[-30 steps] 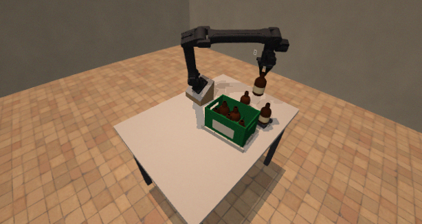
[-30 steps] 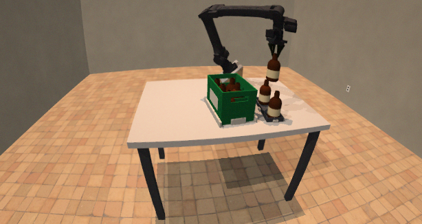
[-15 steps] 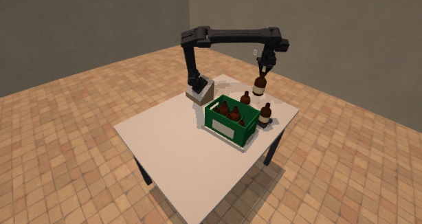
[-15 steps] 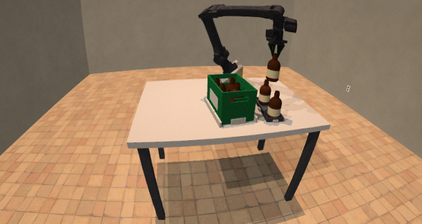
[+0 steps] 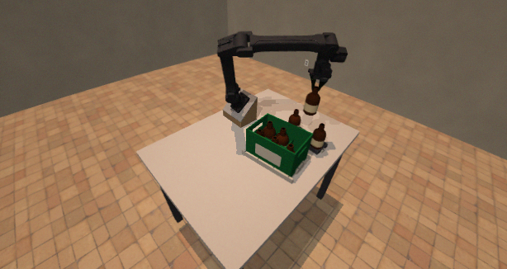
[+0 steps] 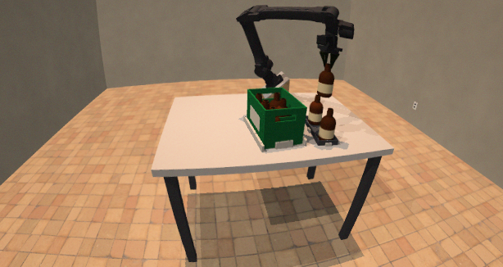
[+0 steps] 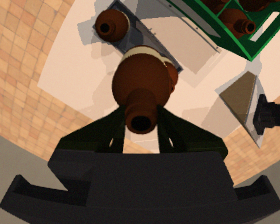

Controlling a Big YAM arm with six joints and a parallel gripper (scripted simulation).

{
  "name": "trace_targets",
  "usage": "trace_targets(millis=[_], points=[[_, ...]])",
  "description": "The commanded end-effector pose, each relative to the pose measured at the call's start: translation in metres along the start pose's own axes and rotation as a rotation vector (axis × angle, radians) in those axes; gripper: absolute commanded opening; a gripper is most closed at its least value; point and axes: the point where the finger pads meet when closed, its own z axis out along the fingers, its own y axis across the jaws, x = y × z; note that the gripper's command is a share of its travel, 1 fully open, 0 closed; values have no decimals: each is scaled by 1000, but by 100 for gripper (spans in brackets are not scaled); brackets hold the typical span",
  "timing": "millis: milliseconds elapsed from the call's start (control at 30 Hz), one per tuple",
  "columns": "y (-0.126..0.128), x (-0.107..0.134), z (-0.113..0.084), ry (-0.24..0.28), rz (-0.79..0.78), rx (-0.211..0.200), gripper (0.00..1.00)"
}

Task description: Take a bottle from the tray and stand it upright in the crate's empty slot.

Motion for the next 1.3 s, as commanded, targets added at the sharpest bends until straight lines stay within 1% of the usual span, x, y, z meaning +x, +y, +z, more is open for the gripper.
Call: trace_targets(millis=[0,733,1100,1267], points=[[14,-7,-27,7,43,-75,0],[14,-8,-27,9,46,-79,0],[6,-5,-17,5,32,-54,0],[5,-5,-14,5,30,-50,0]])
